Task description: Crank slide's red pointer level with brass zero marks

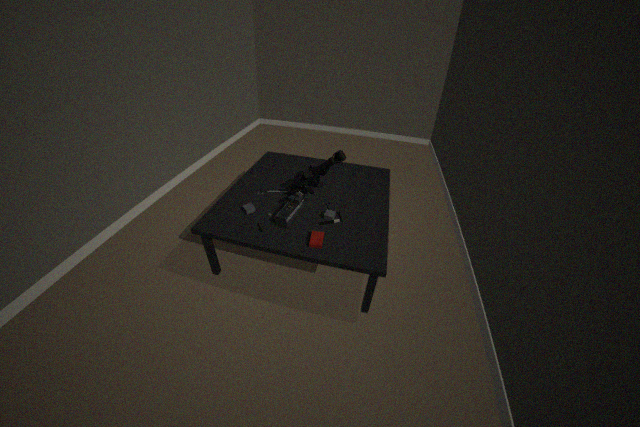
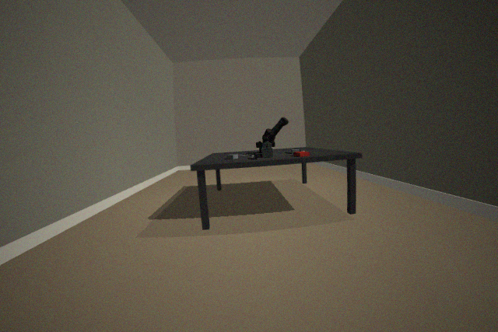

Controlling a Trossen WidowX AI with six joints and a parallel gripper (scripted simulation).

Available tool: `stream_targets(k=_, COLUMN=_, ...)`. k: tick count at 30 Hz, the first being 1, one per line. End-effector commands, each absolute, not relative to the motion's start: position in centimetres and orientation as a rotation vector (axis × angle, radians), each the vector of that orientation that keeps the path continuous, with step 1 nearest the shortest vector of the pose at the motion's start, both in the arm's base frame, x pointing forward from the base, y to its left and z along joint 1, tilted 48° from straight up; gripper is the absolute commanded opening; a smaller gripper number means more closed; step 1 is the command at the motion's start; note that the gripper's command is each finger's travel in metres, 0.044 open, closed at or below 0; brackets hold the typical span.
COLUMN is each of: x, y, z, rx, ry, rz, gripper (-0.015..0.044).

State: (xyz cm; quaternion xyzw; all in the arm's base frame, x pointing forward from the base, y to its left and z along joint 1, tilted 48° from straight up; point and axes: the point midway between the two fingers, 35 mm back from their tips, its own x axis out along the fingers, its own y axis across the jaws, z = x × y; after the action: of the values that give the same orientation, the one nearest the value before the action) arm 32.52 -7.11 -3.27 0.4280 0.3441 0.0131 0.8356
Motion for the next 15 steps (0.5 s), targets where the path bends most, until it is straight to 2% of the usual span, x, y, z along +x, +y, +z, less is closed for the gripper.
stream_targets(k=1, x=32.80, y=-6.24, z=-3.02, rx=0.900, ry=0.733, rz=0.053, gripper=0.0000)
stream_targets(k=15, x=32.98, y=-5.86, z=-2.64, rx=0.900, ry=0.733, rz=0.053, gripper=0.0000)
